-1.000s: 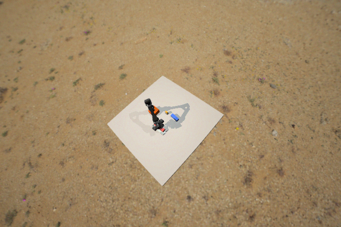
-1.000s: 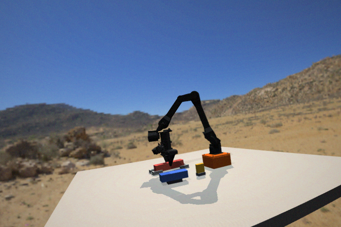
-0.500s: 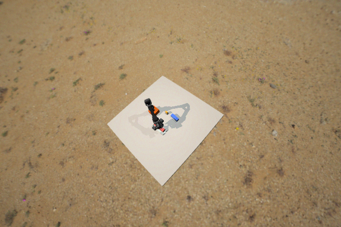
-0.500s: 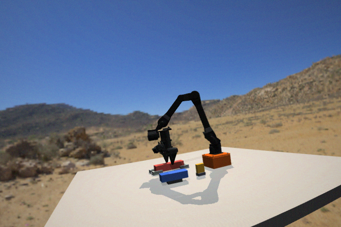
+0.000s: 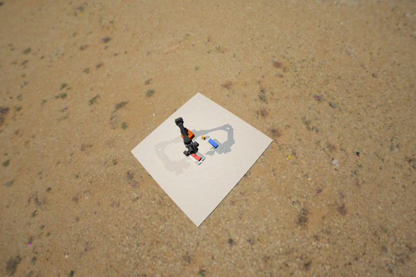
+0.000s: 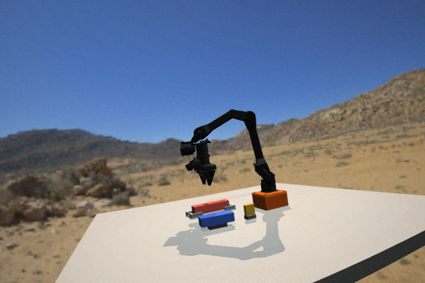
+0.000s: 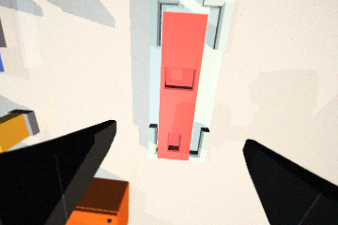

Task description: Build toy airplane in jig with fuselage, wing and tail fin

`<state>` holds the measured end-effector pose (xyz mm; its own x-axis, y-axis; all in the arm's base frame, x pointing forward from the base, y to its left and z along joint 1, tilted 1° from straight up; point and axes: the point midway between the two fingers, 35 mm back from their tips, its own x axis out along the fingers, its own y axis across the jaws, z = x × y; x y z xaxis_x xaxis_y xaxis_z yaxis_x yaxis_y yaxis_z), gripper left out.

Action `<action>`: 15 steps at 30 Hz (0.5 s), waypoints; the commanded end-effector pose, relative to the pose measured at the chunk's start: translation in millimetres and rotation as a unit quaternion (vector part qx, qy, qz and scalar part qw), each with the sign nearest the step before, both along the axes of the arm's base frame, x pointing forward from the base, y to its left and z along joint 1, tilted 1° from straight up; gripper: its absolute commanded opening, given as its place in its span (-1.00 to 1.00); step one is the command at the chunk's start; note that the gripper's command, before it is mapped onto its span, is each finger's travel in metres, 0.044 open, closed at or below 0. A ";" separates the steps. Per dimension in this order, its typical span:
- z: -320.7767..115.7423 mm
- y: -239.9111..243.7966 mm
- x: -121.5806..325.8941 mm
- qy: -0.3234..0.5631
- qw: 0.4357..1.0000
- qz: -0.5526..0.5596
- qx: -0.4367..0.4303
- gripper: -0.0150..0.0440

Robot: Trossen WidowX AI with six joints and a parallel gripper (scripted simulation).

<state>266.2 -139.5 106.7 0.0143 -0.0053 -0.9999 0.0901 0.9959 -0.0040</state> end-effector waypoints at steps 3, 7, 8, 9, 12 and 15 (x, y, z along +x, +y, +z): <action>2.3 0.8 3.2 -0.001 1.000 -0.022 -0.001 1.00; -0.4 41.0 33.3 -0.003 1.000 -0.022 0.001 1.00; -1.3 54.5 41.3 -0.003 1.000 -0.022 0.001 1.00; -2.2 68.5 48.6 -0.003 1.000 -0.022 0.002 1.00; -5.4 113.7 66.6 -0.004 1.000 -0.022 0.004 1.00; -7.8 162.2 76.4 -0.005 1.000 -0.028 0.012 1.00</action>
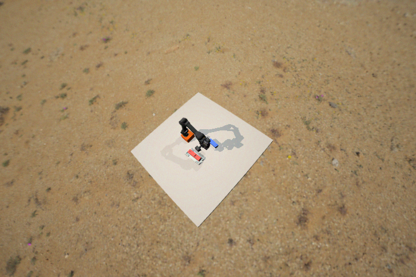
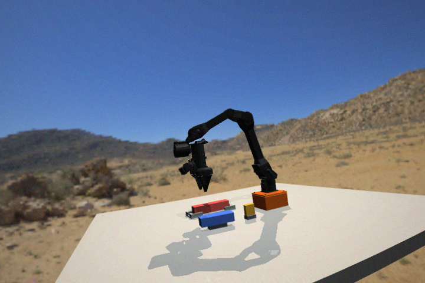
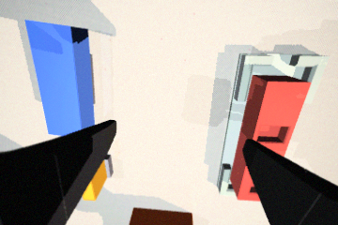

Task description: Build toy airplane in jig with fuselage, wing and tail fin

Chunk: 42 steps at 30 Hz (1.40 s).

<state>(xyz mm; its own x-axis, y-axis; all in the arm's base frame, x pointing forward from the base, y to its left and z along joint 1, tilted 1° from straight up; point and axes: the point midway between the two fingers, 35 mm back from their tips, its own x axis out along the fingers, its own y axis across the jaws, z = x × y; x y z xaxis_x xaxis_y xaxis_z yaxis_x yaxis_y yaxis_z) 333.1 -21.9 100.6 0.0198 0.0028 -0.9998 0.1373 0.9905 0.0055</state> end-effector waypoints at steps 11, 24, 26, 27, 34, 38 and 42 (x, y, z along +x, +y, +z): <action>-10.6 139.3 11.9 -0.002 1.000 0.002 0.007 1.00; -59.5 140.1 12.8 -0.002 1.000 0.002 0.007 1.00; -61.0 140.1 12.9 -0.002 1.000 0.002 0.007 1.00; -61.8 140.2 12.9 -0.002 1.000 0.002 0.007 1.00; -73.1 140.5 13.6 -0.002 1.000 0.002 0.007 1.00; -79.7 140.6 13.8 -0.001 1.000 0.002 0.007 1.00; -86.3 140.7 13.9 -0.001 1.000 0.002 0.007 1.00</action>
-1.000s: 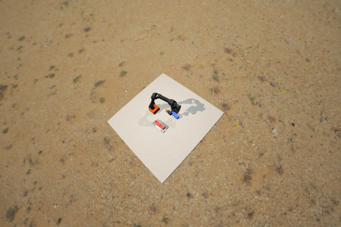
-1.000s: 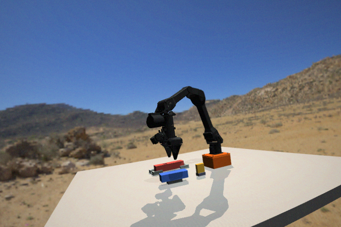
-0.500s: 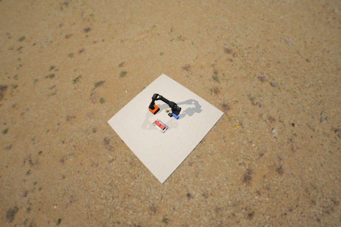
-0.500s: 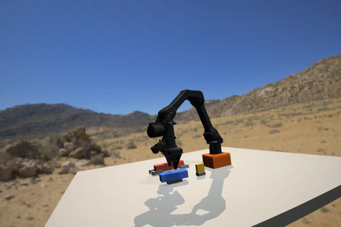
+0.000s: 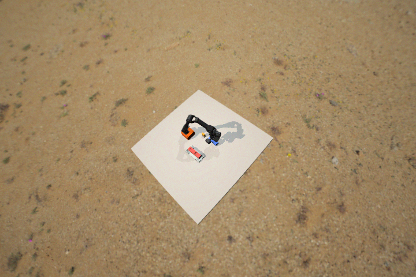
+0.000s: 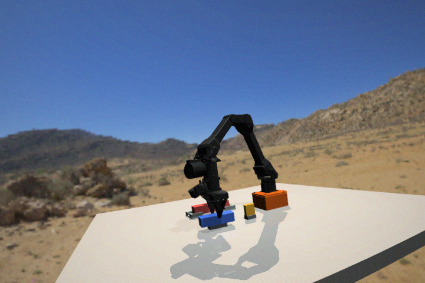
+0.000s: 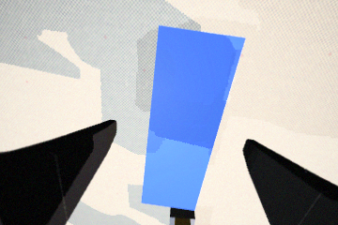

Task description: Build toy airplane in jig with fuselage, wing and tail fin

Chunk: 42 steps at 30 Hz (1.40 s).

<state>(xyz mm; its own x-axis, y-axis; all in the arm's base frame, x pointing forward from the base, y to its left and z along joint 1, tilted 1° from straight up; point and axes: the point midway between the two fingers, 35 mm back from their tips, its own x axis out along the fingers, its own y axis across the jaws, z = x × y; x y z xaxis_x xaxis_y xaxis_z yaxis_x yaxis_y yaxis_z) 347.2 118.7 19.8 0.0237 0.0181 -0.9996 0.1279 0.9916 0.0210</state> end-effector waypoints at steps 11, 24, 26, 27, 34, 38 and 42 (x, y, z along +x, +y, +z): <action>-22.2 0.1 -0.5 0.001 1.000 -0.003 0.000 1.00; -22.5 0.1 -0.6 0.001 1.000 -0.003 0.000 0.13; -22.5 0.1 -0.6 0.001 1.000 -0.003 0.000 0.09; -22.5 0.1 -0.6 0.001 1.000 -0.003 0.000 0.06; -13.5 0.8 -0.1 0.003 1.000 -0.006 -0.001 -0.49; -2.6 1.4 0.5 0.005 1.000 -0.008 -0.001 -0.49; 9.6 1.7 1.7 0.005 1.000 -0.008 -0.001 -0.49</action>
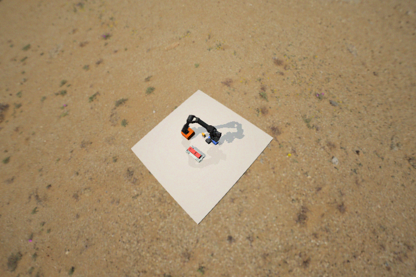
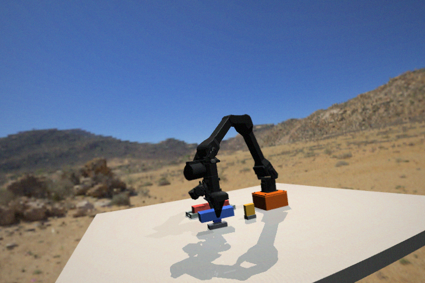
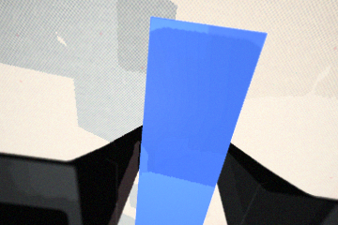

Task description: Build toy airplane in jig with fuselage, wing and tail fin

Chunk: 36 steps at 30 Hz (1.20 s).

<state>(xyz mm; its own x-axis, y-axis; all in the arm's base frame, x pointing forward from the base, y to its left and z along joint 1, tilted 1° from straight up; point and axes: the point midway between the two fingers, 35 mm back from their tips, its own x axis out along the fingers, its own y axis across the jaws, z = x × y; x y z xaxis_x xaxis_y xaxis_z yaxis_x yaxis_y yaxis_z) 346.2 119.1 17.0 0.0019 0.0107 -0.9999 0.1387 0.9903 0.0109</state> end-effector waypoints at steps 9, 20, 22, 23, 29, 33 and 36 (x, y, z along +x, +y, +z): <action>41.0 1.2 4.4 -0.007 1.000 -0.001 0.003 -0.49; 76.7 -0.1 2.7 -0.009 1.000 0.001 0.003 -0.49; 83.2 -0.5 2.0 -0.009 1.000 0.001 0.003 -0.49; 86.5 -0.7 1.6 -0.010 1.000 0.001 0.003 -0.49; 105.4 -2.1 -1.6 -0.010 1.000 0.002 0.003 -0.49; 107.5 -2.6 -2.0 -0.011 1.000 0.002 0.003 -0.49; 106.9 -6.4 -1.5 -0.010 1.000 -0.007 0.004 -0.49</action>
<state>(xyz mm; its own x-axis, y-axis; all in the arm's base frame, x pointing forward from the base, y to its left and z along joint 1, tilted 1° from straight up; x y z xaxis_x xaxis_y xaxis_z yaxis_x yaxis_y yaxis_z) 344.4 116.4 121.8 0.0204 0.0168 -0.9997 0.1414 0.9898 0.0195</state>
